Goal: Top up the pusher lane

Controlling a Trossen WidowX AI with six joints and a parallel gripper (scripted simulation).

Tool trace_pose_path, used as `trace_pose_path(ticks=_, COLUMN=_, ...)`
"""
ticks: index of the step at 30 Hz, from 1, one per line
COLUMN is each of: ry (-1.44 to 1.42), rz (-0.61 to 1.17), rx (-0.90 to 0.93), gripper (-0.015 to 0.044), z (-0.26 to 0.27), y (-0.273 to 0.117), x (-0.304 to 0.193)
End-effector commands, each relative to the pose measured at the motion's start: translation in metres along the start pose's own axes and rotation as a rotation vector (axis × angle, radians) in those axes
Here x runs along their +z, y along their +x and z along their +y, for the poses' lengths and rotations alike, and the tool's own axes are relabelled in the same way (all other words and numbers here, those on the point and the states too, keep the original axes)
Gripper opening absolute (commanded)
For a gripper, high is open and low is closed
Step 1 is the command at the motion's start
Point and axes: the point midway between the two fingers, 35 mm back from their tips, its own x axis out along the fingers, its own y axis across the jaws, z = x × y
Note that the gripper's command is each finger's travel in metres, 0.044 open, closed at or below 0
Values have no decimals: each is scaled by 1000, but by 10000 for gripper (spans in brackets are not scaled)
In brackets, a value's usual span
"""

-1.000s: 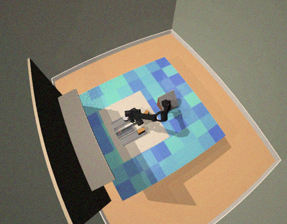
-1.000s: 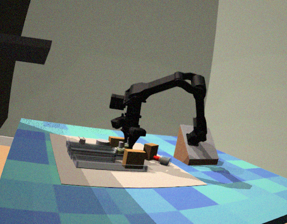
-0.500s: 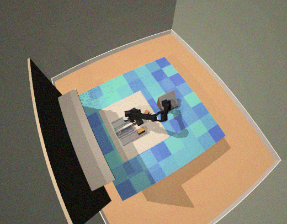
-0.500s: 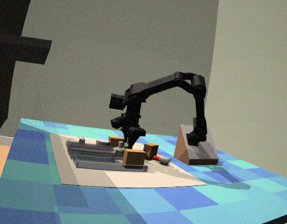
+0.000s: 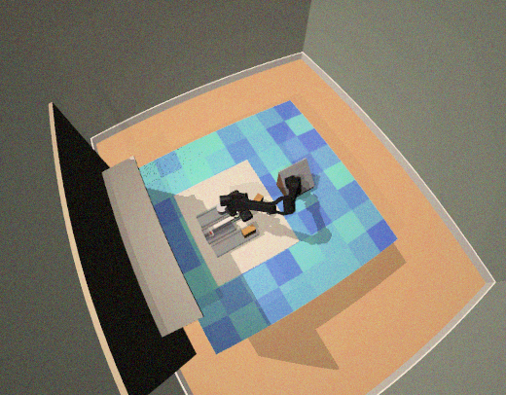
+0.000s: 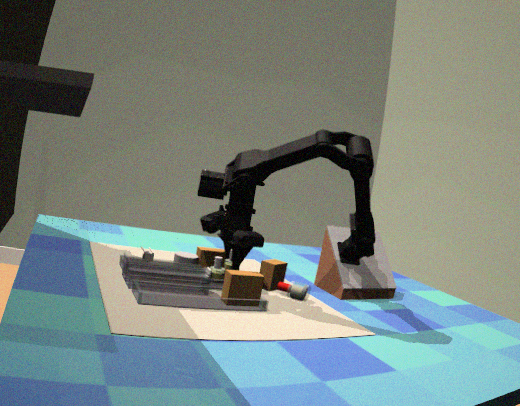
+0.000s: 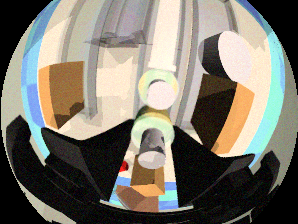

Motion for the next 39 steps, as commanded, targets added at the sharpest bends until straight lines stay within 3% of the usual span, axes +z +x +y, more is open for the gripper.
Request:
trace_pose_path(ticks=1, ry=-17, rz=-28, rx=1, gripper=0, z=2, y=-3, x=10)
trace_pose_path(ticks=39, ry=-17, rz=-28, rx=1, gripper=0, z=2, y=-4, x=15)
